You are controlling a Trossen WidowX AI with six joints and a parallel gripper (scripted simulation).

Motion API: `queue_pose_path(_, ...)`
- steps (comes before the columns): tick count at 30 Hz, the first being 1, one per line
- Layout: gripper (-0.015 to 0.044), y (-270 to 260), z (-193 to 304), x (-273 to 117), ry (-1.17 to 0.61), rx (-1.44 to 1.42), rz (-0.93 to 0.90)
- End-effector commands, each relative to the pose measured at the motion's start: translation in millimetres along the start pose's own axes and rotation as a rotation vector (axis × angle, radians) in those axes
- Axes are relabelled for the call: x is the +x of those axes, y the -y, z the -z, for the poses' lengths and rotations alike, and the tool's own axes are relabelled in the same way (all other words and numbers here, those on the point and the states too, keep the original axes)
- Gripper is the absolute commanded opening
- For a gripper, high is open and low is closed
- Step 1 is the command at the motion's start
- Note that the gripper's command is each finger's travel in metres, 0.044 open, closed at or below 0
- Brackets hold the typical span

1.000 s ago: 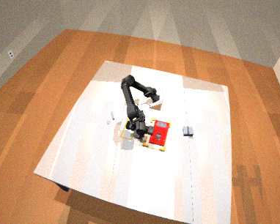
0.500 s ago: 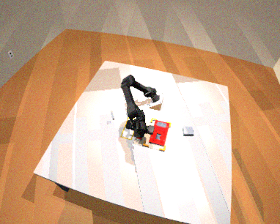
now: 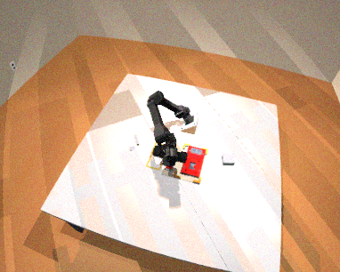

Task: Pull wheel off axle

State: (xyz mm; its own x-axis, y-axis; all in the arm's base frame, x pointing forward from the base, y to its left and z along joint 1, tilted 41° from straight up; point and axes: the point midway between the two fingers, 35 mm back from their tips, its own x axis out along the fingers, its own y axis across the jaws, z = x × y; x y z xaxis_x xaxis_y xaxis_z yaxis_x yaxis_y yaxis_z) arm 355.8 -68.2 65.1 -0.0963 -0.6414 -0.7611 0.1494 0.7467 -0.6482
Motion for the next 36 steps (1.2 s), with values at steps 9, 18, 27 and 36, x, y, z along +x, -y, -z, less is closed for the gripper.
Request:
queue_pose_path(9, 0.0000, -1, -1, -7, 0.006, 0.004, -0.005)
queue_pose_path(18, 0.0000, -1, -1, -10, 0.006, 0.004, -0.004)
queue_pose_path(27, 0.0000, -1, -1, -13, 0.006, 0.003, -0.004)
queue_pose_path(36, 0.0000, -1, -1, -16, 0.006, 0.003, -0.003)
